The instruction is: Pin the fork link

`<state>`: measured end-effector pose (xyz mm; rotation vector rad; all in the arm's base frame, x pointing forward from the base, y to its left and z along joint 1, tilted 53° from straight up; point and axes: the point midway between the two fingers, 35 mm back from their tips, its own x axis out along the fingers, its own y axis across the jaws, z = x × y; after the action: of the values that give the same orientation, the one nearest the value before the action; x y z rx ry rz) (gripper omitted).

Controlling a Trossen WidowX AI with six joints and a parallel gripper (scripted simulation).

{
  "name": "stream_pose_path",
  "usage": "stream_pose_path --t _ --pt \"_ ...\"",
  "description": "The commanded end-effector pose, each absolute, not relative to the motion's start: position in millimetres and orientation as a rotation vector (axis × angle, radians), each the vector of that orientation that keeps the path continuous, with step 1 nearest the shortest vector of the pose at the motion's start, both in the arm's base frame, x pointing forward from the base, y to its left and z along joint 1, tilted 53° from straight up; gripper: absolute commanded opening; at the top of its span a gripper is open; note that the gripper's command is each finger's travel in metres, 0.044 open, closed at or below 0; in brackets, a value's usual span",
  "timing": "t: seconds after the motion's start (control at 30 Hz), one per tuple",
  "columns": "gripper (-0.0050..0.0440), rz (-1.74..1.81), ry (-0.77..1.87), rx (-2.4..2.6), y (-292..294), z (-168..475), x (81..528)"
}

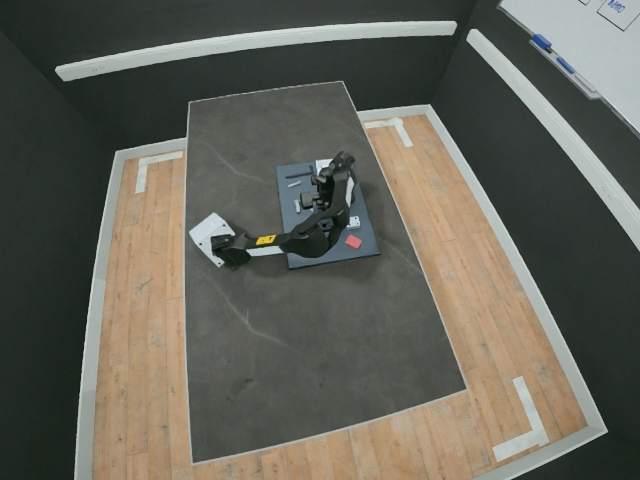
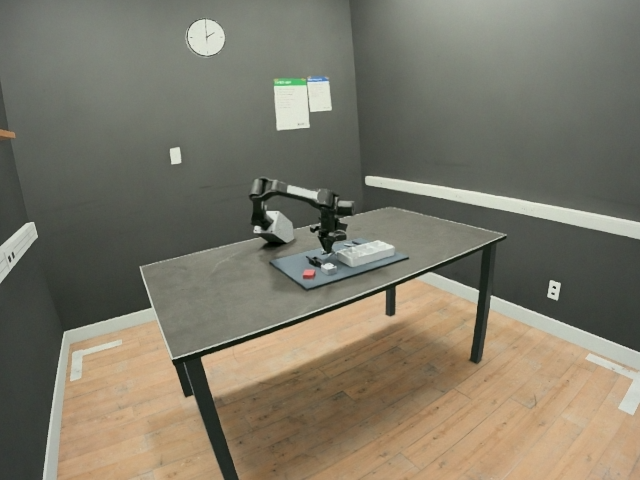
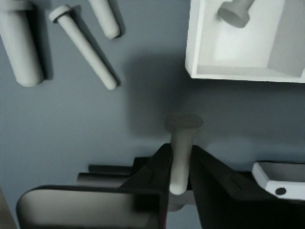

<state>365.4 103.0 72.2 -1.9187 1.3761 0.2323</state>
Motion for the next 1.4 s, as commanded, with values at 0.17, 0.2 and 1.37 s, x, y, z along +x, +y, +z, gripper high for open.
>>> stream_pose_path --t 0.17,0.2,1.37 --pt "-0.005 0.229 1.36 -1.919 105.5 76.9 366.7" --pt "-0.005 0.229 1.36 -1.919 105.5 76.9 366.7" --pt "-0.005 0.227 1.372 -1.924 96.1 69.2 370.0"
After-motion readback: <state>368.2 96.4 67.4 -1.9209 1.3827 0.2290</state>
